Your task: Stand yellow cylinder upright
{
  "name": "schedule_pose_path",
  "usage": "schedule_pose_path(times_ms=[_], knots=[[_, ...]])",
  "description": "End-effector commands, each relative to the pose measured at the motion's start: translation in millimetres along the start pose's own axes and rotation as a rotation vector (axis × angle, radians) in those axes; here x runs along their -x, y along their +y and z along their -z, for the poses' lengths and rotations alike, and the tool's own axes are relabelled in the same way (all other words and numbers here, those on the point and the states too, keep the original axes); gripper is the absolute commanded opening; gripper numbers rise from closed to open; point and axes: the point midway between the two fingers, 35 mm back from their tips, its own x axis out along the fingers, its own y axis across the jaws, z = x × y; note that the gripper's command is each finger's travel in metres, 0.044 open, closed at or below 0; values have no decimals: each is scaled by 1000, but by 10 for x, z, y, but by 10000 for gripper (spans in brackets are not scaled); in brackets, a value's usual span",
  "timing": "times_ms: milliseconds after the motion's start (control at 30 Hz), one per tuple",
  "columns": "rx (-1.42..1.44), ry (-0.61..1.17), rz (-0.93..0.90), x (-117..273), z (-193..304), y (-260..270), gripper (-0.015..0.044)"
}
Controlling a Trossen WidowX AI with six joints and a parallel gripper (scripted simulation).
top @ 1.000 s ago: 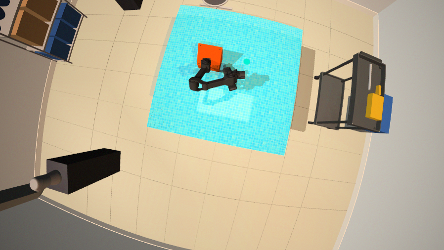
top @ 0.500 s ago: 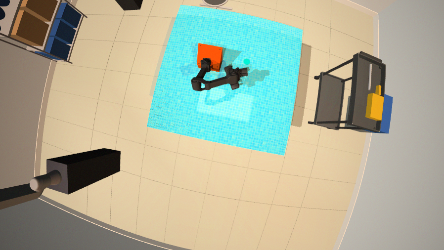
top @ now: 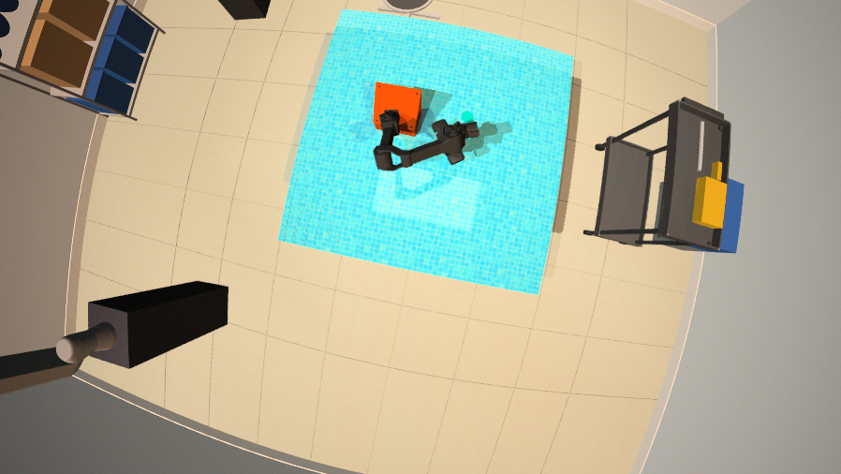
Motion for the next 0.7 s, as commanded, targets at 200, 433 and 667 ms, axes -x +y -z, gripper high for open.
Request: schedule_pose_path(times_ms=[200, 433, 667], knots=[[72, -7, -6, 59, -270, 68, 105], [120, -9, -8, 88, -465, 133, 105], [168, -11, -9, 112, -658, 213, 105]])
